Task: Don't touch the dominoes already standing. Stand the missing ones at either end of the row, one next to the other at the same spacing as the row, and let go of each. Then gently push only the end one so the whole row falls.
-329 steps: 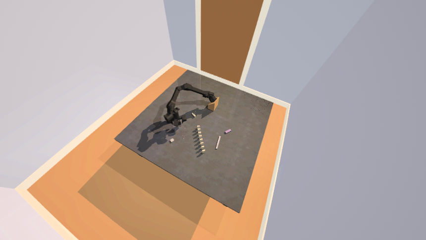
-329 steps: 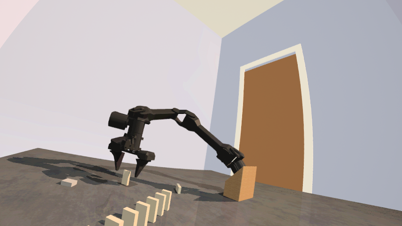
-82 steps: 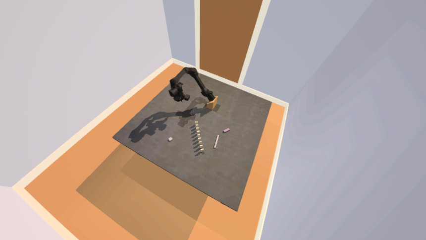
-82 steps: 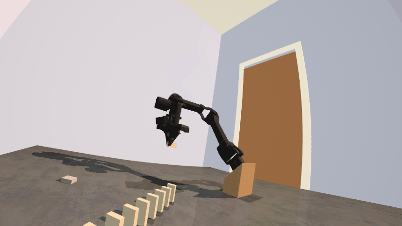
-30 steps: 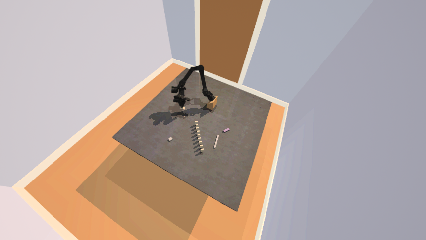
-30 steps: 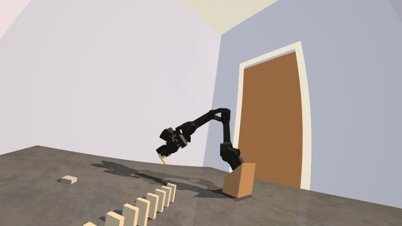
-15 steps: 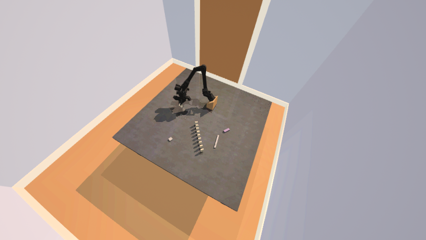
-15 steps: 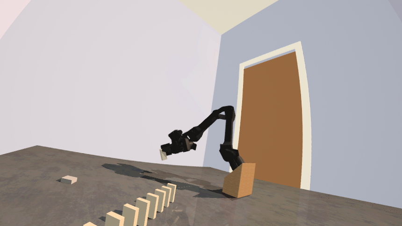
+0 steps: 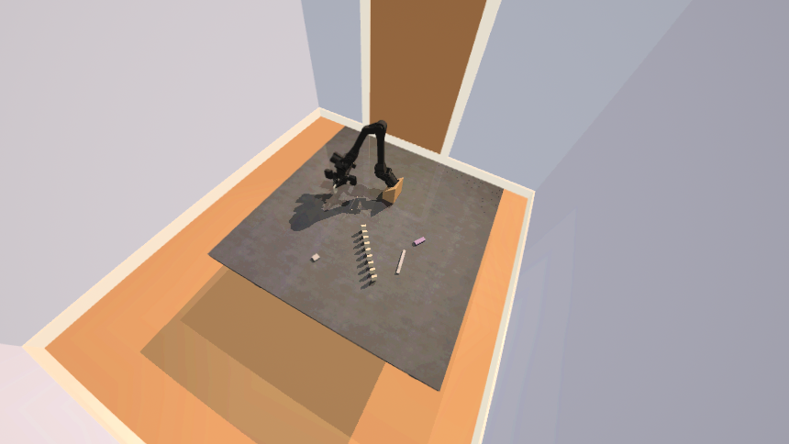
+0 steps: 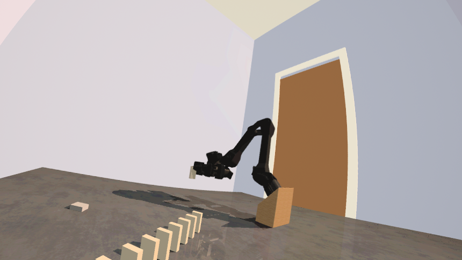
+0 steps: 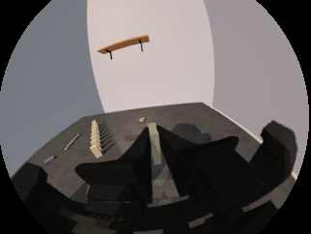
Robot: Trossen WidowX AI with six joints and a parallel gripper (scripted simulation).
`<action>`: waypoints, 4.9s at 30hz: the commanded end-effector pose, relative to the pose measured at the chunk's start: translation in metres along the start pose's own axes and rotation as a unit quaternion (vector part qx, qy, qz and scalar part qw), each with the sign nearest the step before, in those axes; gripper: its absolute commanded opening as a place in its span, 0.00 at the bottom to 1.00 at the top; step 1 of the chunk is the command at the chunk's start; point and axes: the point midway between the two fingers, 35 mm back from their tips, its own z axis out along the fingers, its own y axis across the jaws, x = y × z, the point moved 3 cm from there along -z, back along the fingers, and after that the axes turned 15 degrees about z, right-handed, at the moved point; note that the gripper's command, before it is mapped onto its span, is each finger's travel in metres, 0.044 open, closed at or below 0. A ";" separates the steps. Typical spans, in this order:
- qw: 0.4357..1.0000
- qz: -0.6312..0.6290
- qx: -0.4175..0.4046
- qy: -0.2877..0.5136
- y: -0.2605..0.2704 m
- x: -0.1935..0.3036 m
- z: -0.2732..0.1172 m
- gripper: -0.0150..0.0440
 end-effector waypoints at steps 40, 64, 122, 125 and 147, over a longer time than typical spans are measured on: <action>1.000 0.001 -0.003 -0.003 -0.018 0.061 0.004 0.30; 1.000 -0.009 -0.001 -0.007 -0.027 0.106 0.006 0.30; 0.709 0.538 0.268 0.369 0.001 0.008 0.111 1.00; 0.671 0.550 0.316 0.385 0.004 0.010 0.105 1.00; 0.508 0.508 0.607 0.341 0.005 -0.004 0.062 1.00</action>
